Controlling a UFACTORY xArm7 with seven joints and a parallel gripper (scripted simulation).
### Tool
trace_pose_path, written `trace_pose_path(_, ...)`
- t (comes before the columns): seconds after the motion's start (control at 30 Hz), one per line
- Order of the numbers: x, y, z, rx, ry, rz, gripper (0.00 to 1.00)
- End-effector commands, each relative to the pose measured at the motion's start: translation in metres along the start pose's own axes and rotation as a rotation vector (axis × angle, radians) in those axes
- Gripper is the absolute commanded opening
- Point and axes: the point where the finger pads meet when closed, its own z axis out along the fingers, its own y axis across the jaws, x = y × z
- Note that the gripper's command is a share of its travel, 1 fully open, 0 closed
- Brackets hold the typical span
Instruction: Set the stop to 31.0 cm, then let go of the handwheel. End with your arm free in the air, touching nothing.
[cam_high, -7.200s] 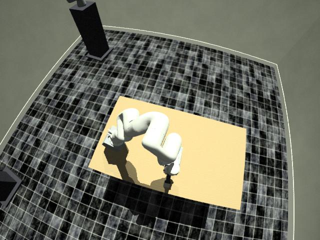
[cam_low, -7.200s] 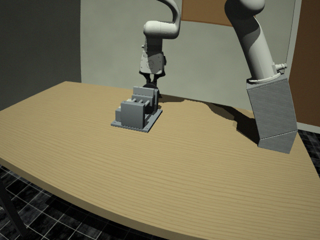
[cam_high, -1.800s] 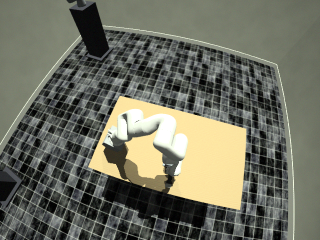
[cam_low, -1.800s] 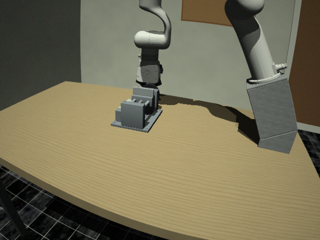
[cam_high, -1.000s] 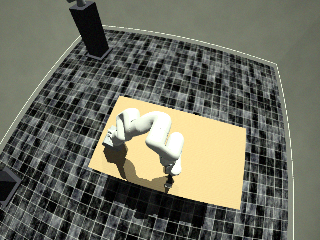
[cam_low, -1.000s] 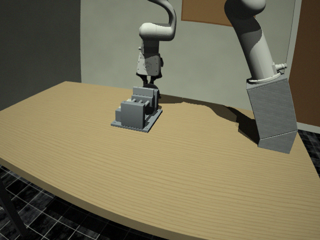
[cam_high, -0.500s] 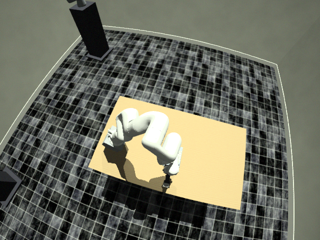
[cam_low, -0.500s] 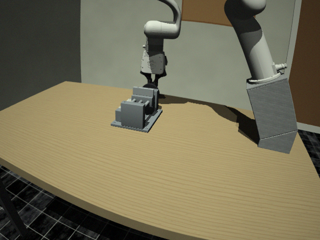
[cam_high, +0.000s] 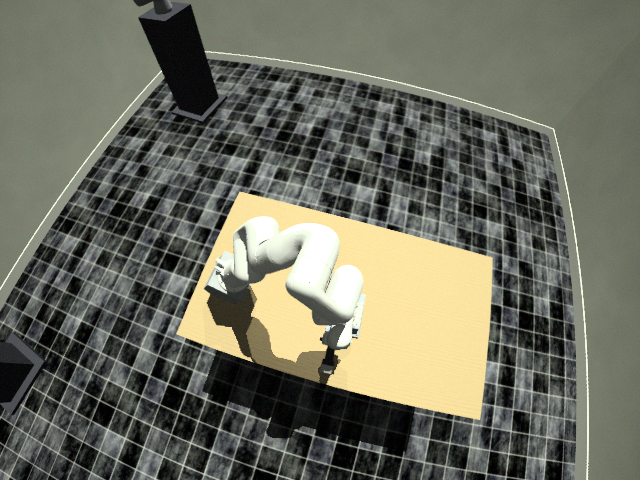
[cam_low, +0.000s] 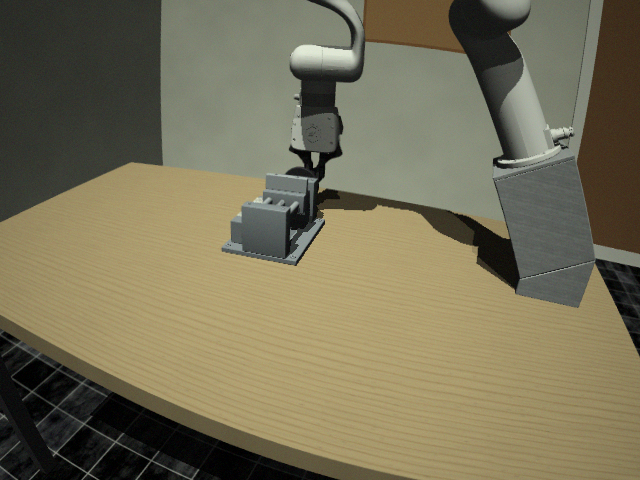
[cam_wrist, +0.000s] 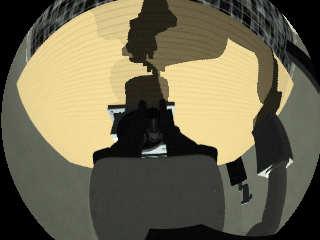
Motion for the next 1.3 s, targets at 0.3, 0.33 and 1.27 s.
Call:
trace_pose_path(0.3,0.001,0.007,0.012,0.007,0.0,0.001,0.06)
trace_pose_path(0.33,0.001,0.007,0.012,0.007,0.0,0.001,0.06)
trace_pose_path(1.27,0.001,-0.003,0.043,0.007,0.0,0.001,0.06)
